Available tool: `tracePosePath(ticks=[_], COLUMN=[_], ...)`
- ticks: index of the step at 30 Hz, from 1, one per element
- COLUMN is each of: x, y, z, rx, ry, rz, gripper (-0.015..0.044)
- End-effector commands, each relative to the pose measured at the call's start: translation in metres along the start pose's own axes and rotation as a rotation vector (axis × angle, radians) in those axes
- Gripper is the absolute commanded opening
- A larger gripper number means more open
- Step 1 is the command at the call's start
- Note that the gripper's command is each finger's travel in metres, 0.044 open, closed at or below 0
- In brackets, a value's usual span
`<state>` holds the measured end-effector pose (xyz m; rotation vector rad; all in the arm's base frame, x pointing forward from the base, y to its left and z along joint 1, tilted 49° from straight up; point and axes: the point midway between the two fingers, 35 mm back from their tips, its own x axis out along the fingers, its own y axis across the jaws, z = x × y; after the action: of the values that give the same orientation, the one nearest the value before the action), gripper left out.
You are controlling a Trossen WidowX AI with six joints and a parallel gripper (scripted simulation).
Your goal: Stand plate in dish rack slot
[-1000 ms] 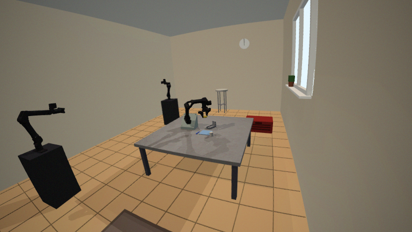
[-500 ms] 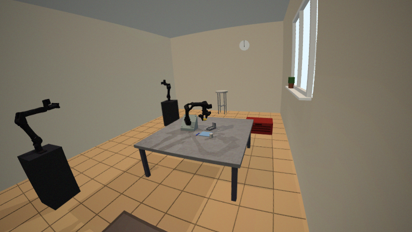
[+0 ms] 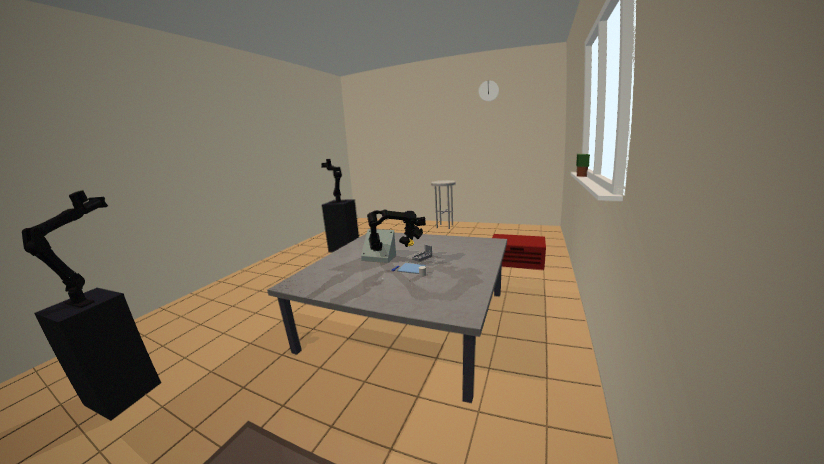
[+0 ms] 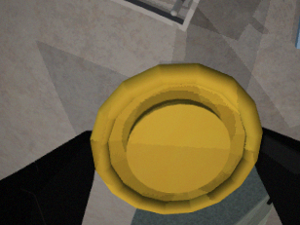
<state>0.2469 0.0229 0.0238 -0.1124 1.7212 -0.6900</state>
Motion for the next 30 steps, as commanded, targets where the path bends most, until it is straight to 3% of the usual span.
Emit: tracePosePath(ticks=[1,15,30], x=[0.008,0.033,0.051], y=[0.001,0.003,0.002], z=[0.001,0.007,0.016], rx=[-0.073,-0.316,-0.568], ry=[0.026,0.028,-0.125], rz=[0.08,0.335,0.586], gripper=[0.0,0.0,0.0])
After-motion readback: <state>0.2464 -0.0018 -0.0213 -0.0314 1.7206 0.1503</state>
